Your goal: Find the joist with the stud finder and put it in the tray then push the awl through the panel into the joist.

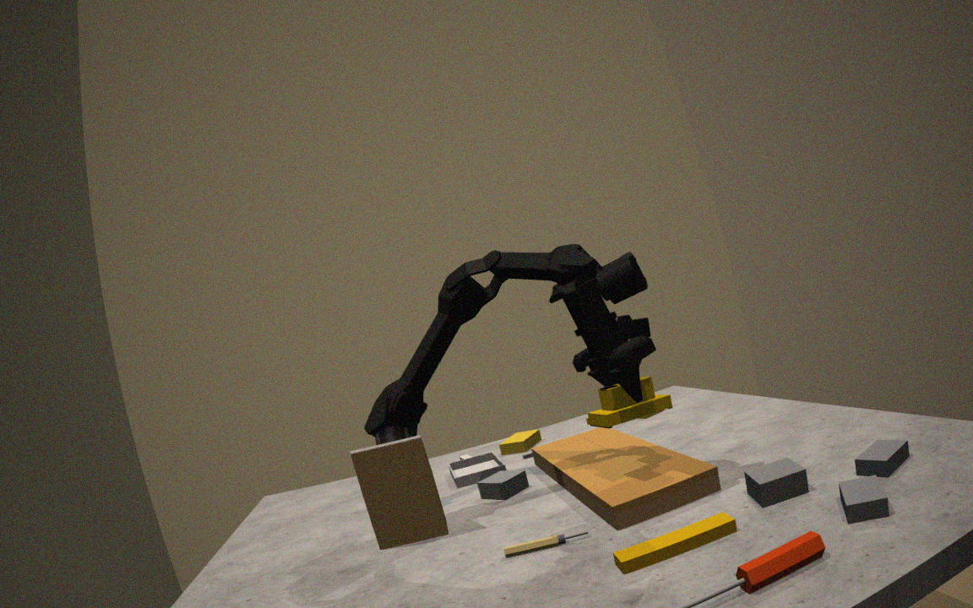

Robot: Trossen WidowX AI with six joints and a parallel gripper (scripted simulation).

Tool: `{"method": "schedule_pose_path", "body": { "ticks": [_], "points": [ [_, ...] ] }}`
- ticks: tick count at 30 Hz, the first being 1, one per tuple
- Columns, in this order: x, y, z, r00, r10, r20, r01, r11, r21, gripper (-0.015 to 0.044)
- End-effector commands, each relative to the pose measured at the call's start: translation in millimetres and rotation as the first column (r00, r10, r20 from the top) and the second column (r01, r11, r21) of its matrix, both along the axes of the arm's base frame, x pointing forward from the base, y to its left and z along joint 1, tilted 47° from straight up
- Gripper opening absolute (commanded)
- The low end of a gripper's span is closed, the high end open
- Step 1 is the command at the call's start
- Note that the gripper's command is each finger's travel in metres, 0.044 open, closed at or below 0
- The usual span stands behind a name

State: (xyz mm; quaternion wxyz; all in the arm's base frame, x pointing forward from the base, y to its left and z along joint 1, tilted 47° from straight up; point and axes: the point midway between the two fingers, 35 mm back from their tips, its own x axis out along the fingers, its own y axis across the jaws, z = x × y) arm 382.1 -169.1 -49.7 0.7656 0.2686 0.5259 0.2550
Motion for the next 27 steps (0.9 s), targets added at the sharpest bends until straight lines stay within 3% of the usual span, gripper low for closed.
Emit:
{"method": "schedule_pose_path", "body": {
  "ticks": [1,27],
  "points": [
    [10.9,14.3,28.7,0.997,0.043,0.058,-0.041,0.999,-0.036,0.0000],
    [19.3,153.1,152.5,0.888,0.357,0.289,-0.314,0.931,-0.185,0.0000]
  ]
}}
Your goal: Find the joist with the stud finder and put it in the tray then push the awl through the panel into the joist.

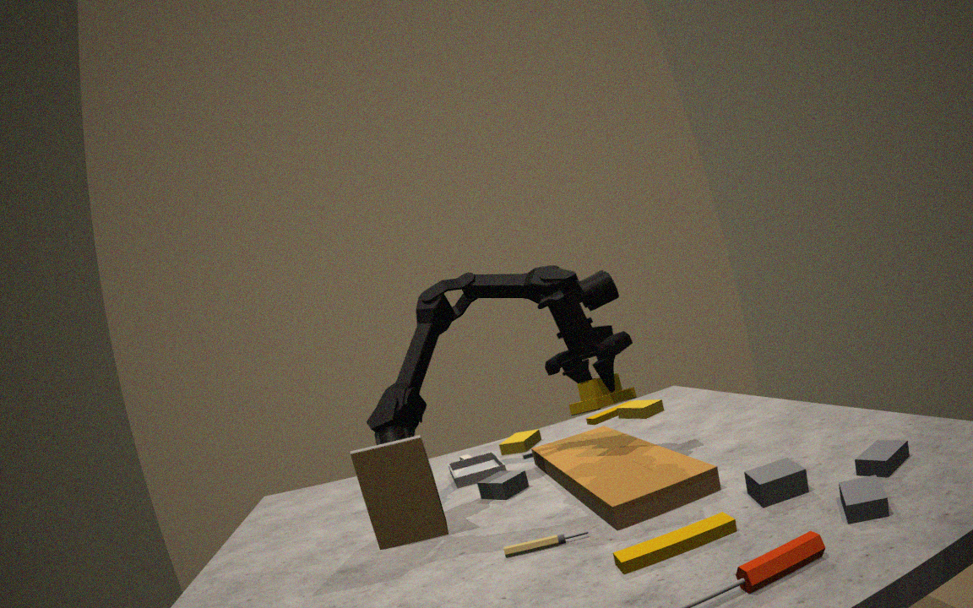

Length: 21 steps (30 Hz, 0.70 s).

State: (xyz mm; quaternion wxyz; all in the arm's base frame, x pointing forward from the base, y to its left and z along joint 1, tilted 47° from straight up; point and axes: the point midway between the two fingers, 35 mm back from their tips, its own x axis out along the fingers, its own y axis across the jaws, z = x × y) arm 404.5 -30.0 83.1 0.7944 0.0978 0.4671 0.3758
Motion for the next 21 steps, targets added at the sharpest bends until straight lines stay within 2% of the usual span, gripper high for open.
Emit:
{"method": "schedule_pose_path", "body": {
  "ticks": [1,21],
  "points": [
    [-4.5,19.5,23.9,0.997,0.043,0.062,-0.042,0.999,-0.013,0.0000],
    [-57.4,120.7,99.0,0.920,0.283,0.270,-0.275,0.959,-0.068,0.0000]
  ]
}}
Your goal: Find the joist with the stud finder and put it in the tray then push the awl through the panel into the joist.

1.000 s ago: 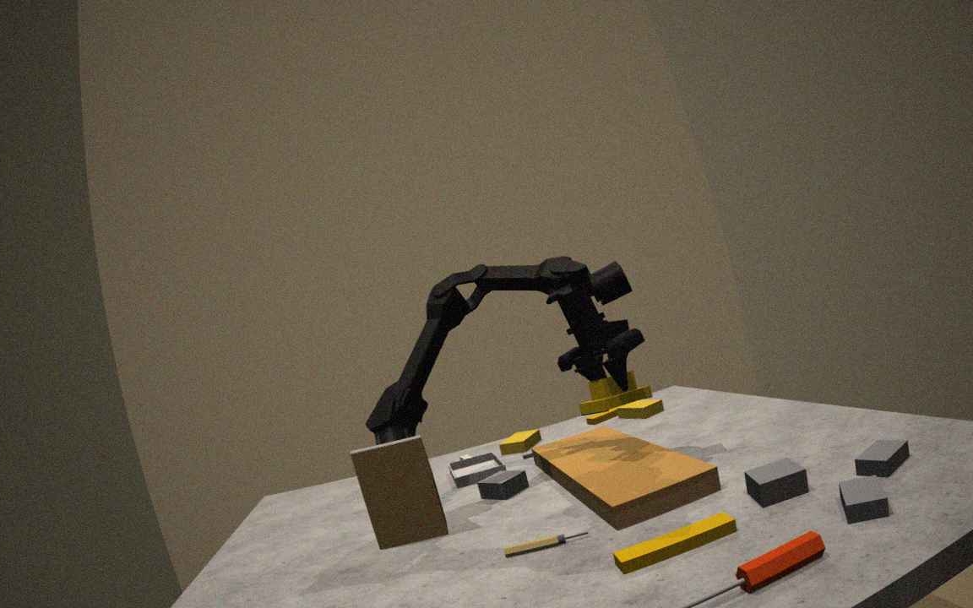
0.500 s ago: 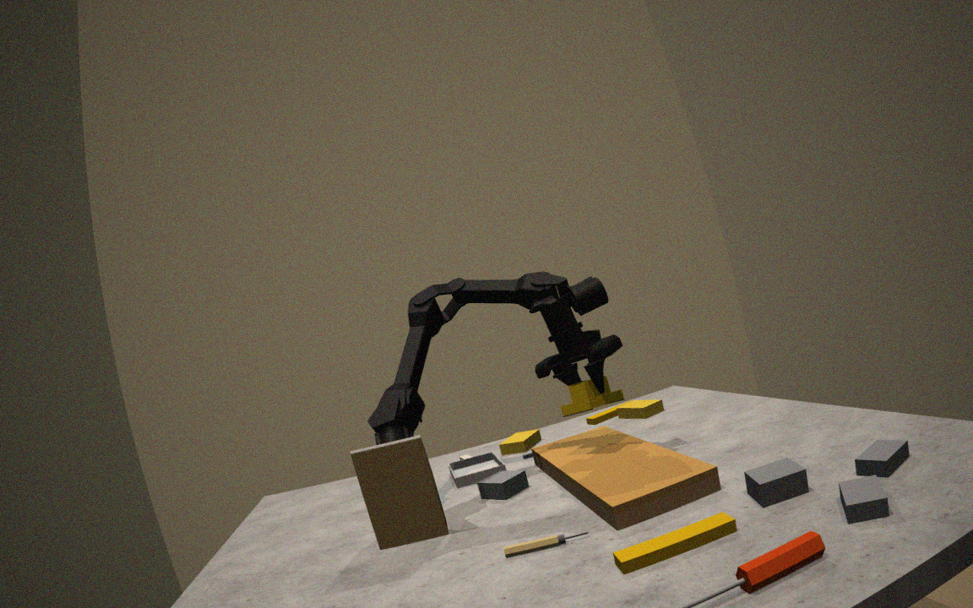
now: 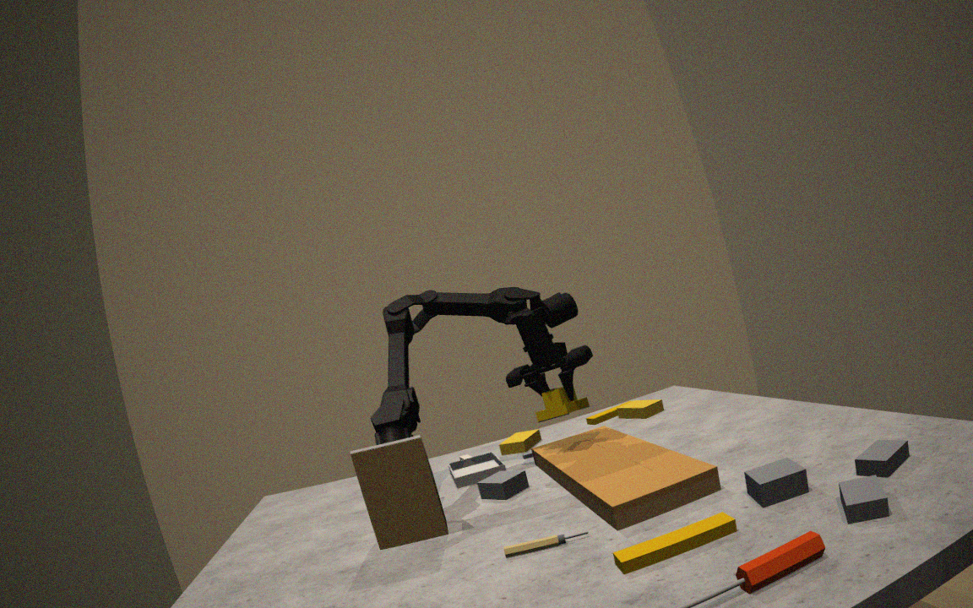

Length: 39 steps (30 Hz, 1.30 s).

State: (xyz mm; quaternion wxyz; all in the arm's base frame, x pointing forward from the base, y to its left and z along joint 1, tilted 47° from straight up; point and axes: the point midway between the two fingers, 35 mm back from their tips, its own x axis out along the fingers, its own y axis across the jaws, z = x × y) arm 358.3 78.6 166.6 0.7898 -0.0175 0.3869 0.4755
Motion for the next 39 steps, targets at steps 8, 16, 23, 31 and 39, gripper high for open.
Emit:
{"method": "schedule_pose_path", "body": {
  "ticks": [8,16,23,31,39],
  "points": [
    [-43.4,45.5,39.4,0.982,0.130,0.138,-0.132,0.991,0.001,0.0000],
    [-80.3,73.3,59.4,0.948,0.224,0.225,-0.230,0.973,0.000,0.0000],
    [-115.1,92.5,73.8,0.905,0.301,0.299,-0.315,0.949,-0.001,0.0000],
    [-156.7,108.5,86.6,0.842,0.380,0.382,-0.410,0.912,-0.004,0.0000],
    [-195.3,117.6,95.0,0.773,0.441,0.455,-0.493,0.870,-0.007,0.0000]
  ]
}}
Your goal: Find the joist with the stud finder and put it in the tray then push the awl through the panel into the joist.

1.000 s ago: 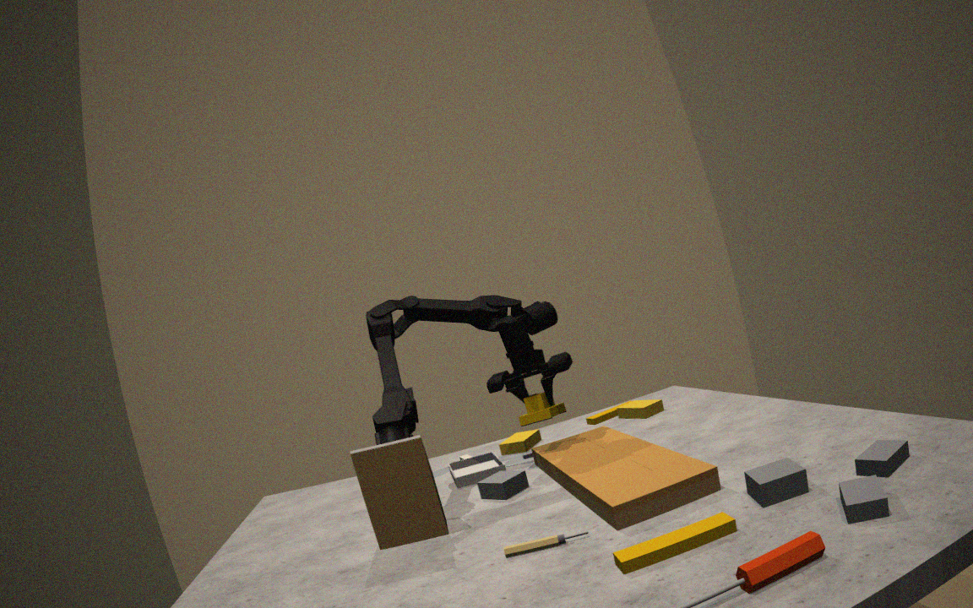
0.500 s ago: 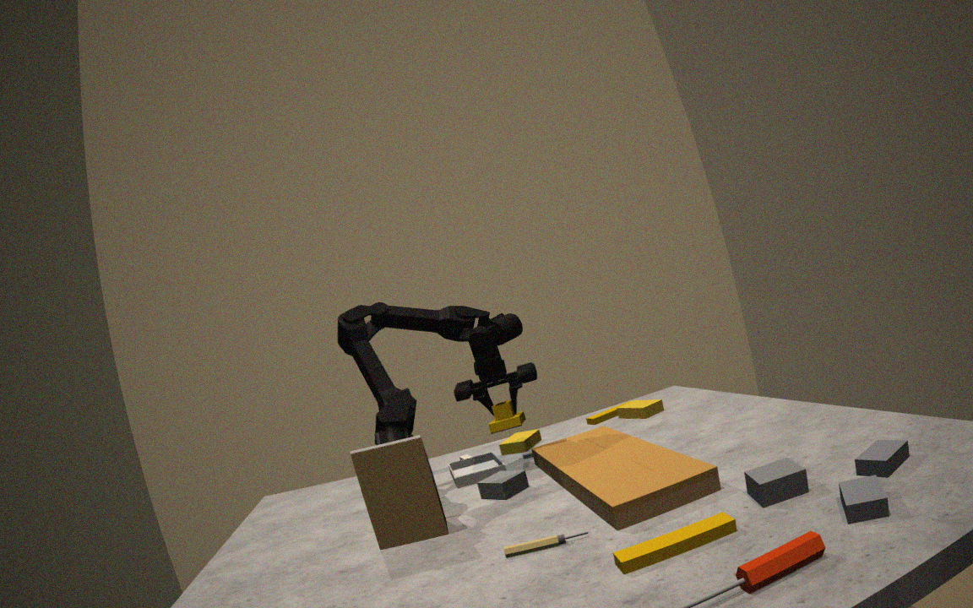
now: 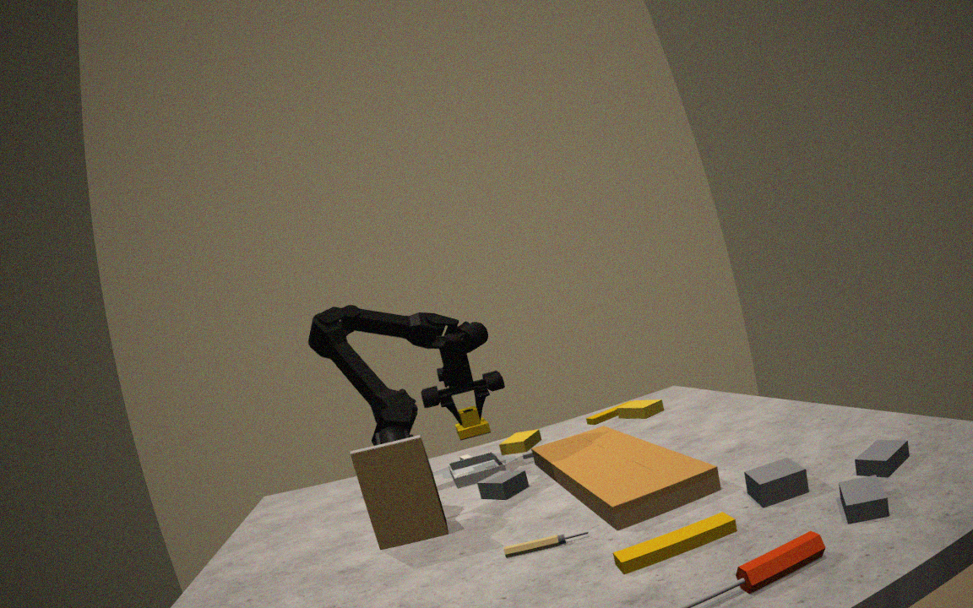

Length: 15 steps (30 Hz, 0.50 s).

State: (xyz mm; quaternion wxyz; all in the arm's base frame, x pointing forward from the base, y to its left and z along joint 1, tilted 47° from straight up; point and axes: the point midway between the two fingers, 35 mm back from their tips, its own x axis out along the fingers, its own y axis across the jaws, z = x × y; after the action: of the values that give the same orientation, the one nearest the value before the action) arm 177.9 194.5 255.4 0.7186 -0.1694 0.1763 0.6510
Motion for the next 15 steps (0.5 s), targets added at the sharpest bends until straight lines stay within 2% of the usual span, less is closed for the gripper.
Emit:
{"method": "schedule_pose_path", "body": {
  "ticks": [1,15],
  "points": [
    [-15.8,1.9,6.3,0.999,0.033,0.039,-0.034,0.999,0.022,0.0000],
    [-11.3,13.2,-5.1,0.999,0.036,0.039,-0.036,0.999,0.016,0.0000]
  ]
}}
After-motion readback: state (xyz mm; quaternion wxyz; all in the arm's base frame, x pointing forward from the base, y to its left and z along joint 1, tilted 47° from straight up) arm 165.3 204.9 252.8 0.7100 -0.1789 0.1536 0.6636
